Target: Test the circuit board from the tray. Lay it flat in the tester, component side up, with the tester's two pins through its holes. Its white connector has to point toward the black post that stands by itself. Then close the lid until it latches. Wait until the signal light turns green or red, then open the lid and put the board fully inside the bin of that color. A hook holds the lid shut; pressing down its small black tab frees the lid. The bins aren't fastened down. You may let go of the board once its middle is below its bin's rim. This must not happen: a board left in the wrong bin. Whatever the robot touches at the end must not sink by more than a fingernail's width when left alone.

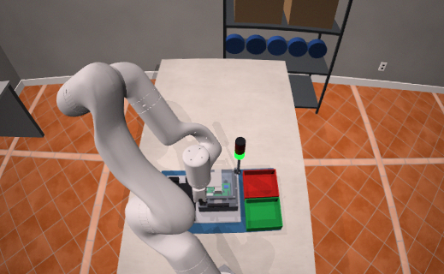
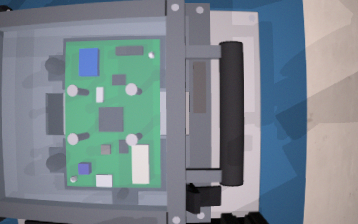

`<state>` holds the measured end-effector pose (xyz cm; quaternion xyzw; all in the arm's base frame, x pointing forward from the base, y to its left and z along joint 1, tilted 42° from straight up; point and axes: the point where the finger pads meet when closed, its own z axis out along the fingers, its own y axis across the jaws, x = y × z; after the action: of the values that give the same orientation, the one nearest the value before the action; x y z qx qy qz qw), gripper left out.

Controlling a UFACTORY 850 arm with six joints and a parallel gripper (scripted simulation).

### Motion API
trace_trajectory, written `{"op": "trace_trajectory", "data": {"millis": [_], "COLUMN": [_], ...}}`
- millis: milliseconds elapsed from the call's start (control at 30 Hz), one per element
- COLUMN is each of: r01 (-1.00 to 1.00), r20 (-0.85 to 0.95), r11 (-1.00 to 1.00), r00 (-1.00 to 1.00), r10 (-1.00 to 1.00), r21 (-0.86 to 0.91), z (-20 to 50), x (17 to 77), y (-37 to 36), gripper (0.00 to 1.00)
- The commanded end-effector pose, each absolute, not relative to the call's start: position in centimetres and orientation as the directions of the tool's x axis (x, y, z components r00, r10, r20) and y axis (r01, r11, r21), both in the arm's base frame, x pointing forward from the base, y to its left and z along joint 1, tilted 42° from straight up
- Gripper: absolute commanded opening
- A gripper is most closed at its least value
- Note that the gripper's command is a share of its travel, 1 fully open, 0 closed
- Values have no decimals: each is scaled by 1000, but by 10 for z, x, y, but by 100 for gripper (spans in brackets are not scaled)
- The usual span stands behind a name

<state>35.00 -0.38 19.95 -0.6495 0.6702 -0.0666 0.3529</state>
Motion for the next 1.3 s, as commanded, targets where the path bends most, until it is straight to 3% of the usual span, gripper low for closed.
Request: {"op": "trace_trajectory", "data": {"millis": [0, 1267], "r01": [-823, -823], "r20": [-386, -386], "r11": [147, 147], "r00": [93, 93], "r10": [-918, -918], "r21": [-548, -548], "z": [200, 198], "x": [350, 350], "y": [-4, -8], "gripper": [28, 28]}}
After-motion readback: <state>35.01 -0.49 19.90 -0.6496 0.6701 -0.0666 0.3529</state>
